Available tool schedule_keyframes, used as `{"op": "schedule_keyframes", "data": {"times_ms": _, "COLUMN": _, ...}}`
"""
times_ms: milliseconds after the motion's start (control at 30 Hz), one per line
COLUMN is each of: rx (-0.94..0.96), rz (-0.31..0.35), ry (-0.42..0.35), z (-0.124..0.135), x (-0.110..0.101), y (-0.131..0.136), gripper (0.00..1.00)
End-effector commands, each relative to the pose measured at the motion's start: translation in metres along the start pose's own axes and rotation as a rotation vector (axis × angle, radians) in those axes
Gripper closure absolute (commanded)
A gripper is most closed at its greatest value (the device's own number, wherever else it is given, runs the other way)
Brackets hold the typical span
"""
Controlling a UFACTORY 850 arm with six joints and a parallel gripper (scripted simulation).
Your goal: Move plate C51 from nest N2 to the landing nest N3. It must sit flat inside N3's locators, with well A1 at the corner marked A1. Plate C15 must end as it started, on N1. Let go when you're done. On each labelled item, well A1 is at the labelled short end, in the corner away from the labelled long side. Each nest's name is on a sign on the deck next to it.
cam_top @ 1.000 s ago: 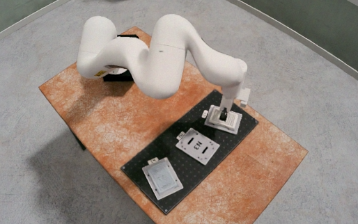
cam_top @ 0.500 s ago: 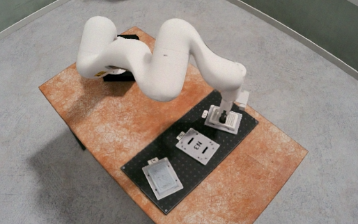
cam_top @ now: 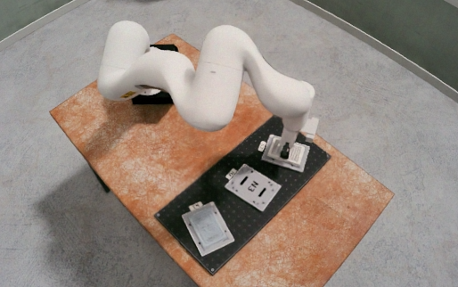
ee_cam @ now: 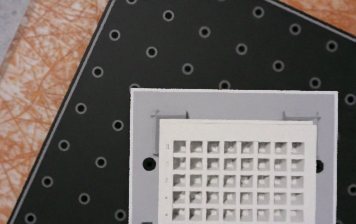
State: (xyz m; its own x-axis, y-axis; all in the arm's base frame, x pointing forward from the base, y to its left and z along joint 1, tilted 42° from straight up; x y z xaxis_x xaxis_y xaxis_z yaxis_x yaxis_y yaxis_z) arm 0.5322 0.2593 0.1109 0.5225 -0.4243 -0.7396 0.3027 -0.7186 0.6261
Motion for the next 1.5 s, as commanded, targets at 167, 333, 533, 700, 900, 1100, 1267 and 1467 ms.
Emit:
{"op": "schedule_keyframes", "data": {"times_ms": 167, "rx": 0.000, "rz": 0.000, "ry": 0.001, "z": -0.001, "x": 0.003, "y": 0.000, "gripper": 0.00}}
{"op": "schedule_keyframes", "data": {"times_ms": 333, "rx": 0.000, "rz": 0.000, "ry": 0.001, "z": -0.001, "x": 0.005, "y": 0.000, "gripper": 0.00}}
{"op": "schedule_keyframes", "data": {"times_ms": 533, "rx": 0.000, "rz": 0.000, "ry": 0.001, "z": -0.001, "x": 0.010, "y": 0.000, "gripper": 0.00}}
{"op": "schedule_keyframes", "data": {"times_ms": 700, "rx": 0.000, "rz": 0.000, "ry": 0.001, "z": -0.001, "x": 0.013, "y": 0.000, "gripper": 0.00}}
{"op": "schedule_keyframes", "data": {"times_ms": 900, "rx": 0.000, "rz": 0.000, "ry": 0.001, "z": -0.001, "x": 0.015, "y": 0.000, "gripper": 0.00}}
{"op": "schedule_keyframes", "data": {"times_ms": 1100, "rx": 0.000, "rz": 0.000, "ry": 0.001, "z": -0.001, "x": 0.020, "y": 0.000, "gripper": 0.00}}
{"op": "schedule_keyframes", "data": {"times_ms": 1267, "rx": 0.000, "rz": 0.000, "ry": 0.001, "z": -0.001, "x": 0.020, "y": 0.000, "gripper": 0.00}}
{"op": "schedule_keyframes", "data": {"times_ms": 1467, "rx": 0.000, "rz": 0.000, "ry": 0.001, "z": -0.001, "x": 0.020, "y": 0.000, "gripper": 0.00}}
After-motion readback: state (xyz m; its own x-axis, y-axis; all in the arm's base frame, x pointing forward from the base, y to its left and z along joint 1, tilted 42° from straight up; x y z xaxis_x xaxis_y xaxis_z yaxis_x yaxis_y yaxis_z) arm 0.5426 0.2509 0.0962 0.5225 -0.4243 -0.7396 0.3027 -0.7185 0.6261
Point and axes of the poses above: the point where the finger pads meet when closed, its own x axis out along the fingers, its own y axis across the jaws, z = x × y, the point moved 6 cm from there along -x, back along the fingers
